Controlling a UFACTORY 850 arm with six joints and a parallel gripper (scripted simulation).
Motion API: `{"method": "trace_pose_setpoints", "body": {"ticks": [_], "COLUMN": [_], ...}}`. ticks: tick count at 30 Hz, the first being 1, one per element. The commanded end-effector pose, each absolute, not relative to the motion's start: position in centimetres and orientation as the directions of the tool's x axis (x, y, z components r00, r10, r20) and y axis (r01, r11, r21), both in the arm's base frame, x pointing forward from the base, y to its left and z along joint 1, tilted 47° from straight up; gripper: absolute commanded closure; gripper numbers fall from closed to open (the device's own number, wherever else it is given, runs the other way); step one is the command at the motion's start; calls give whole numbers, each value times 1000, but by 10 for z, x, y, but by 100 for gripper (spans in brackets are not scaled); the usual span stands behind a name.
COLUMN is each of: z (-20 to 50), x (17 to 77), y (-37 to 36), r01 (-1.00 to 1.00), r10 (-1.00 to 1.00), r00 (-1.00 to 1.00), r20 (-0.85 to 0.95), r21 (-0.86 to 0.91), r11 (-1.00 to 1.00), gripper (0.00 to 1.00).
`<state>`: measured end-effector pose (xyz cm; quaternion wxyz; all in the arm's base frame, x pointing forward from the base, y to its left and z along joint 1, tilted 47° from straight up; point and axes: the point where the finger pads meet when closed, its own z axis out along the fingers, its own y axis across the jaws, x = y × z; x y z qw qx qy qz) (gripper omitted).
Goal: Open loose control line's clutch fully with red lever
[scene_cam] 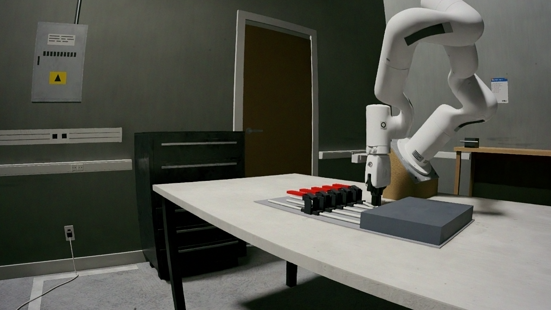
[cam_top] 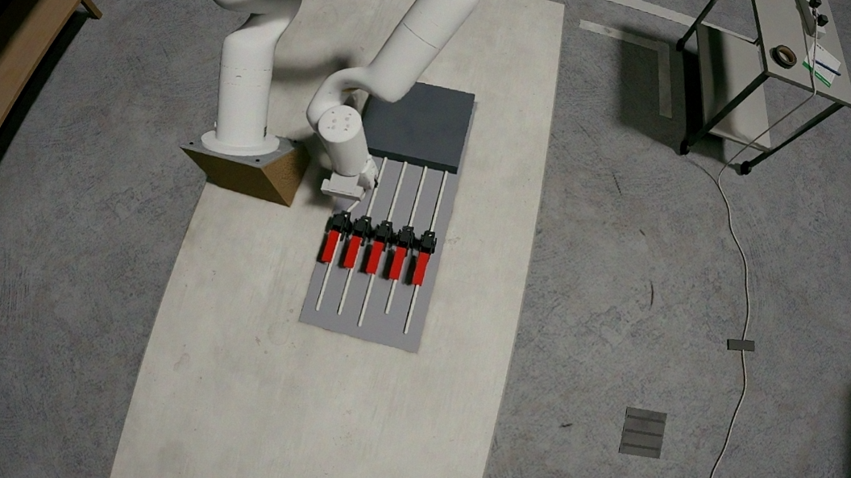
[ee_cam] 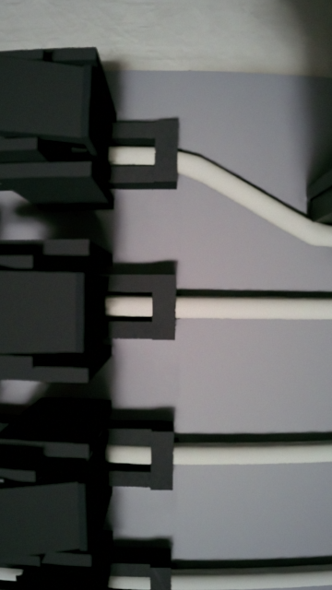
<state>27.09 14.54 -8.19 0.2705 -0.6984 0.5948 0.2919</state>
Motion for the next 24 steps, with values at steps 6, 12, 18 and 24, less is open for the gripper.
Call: {"method": "trace_pose_setpoints", "body": {"ticks": [6, 12, 18, 24], "z": [-82, -82, -83, -83], "x": [264, 257, 249, 244], "y": [144, 143, 142, 141], "r01": [-989, -989, -989, -989], "r10": [-673, -673, -673, -673], "r00": [122, 122, 122, 122], "r20": [-729, -729, -729, -729], "r21": [-31, -31, -31, -31], "r11": [-146, -146, -146, -146], "gripper": [100, 100, 100, 100]}}
